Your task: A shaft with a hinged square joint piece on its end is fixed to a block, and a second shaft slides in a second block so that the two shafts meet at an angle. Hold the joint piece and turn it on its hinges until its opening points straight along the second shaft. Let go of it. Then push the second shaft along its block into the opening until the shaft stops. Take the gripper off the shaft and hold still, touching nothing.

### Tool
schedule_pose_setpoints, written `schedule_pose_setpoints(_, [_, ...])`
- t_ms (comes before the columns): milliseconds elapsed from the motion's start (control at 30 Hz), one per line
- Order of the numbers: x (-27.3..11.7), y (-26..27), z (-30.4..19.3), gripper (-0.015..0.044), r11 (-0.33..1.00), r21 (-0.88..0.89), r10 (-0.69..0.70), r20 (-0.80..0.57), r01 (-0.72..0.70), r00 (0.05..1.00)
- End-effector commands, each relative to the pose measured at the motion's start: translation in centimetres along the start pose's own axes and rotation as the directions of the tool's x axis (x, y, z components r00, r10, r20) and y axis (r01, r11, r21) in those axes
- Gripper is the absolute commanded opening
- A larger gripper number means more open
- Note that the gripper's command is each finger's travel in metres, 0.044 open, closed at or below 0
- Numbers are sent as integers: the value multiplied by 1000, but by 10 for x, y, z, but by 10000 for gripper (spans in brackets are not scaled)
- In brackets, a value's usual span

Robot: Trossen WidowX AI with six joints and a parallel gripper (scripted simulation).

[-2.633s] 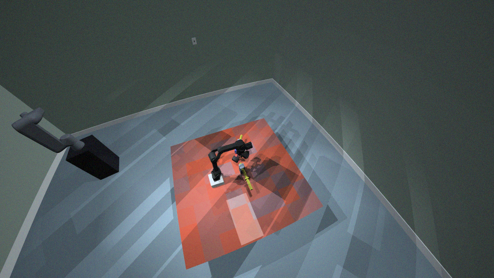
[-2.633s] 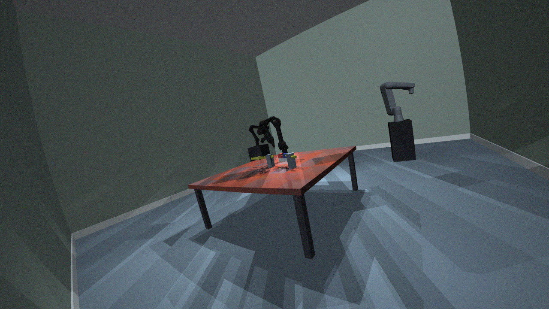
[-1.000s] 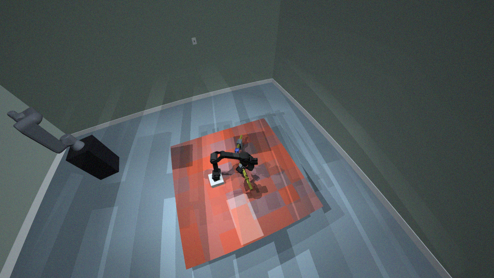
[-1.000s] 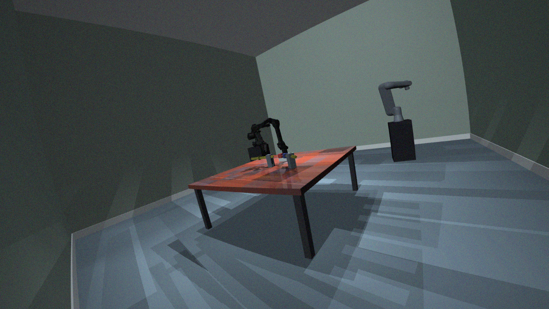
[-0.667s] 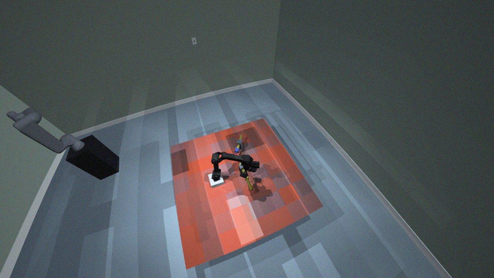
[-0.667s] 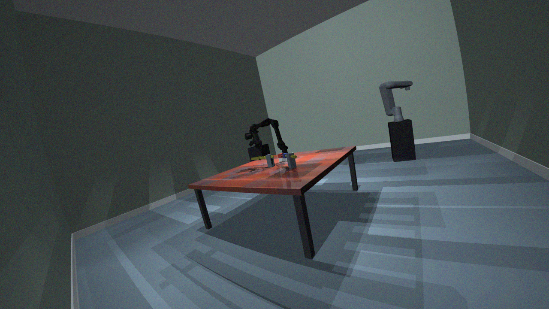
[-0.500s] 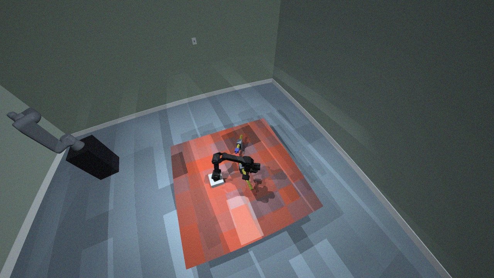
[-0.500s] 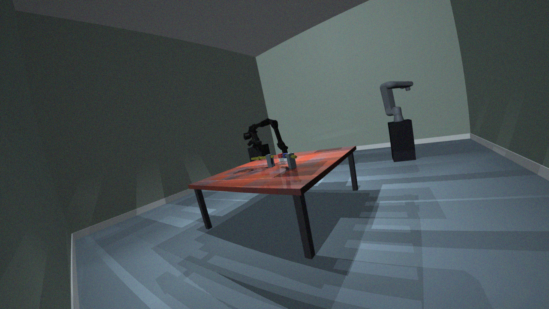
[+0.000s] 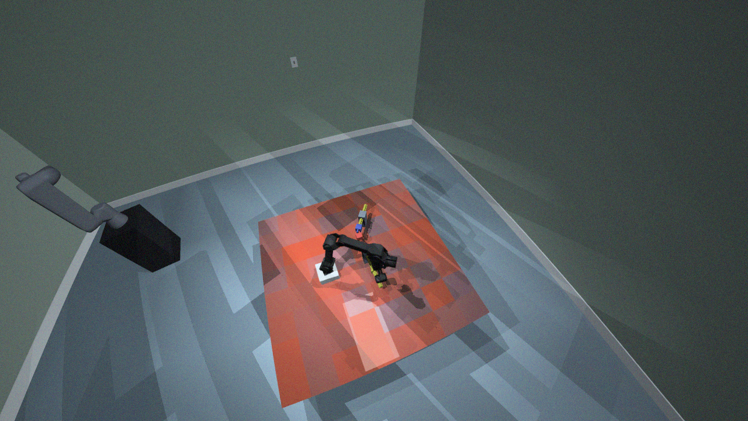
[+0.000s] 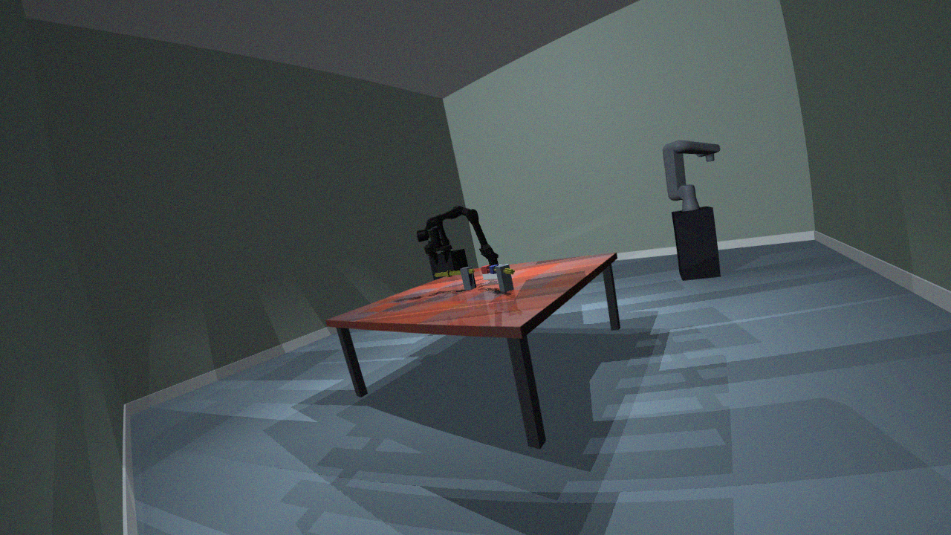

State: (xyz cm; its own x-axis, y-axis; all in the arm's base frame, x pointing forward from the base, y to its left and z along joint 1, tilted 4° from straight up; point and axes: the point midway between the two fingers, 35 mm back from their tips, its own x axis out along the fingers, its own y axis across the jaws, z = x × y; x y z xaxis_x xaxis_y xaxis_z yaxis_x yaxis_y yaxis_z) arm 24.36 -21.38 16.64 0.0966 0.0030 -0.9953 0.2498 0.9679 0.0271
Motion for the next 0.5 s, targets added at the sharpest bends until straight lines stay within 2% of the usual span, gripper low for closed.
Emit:
schedule_pose_setpoints(0, [-1,-15,-3,440,995,-91,-32,-14,31,999])
schedule_pose_setpoints(233, [0,-15,-3,440,997,-68,-32,-13,31,999])
schedule_pose_setpoints(467, [10,-17,-2,440,986,166,-31,-5,31,1000])
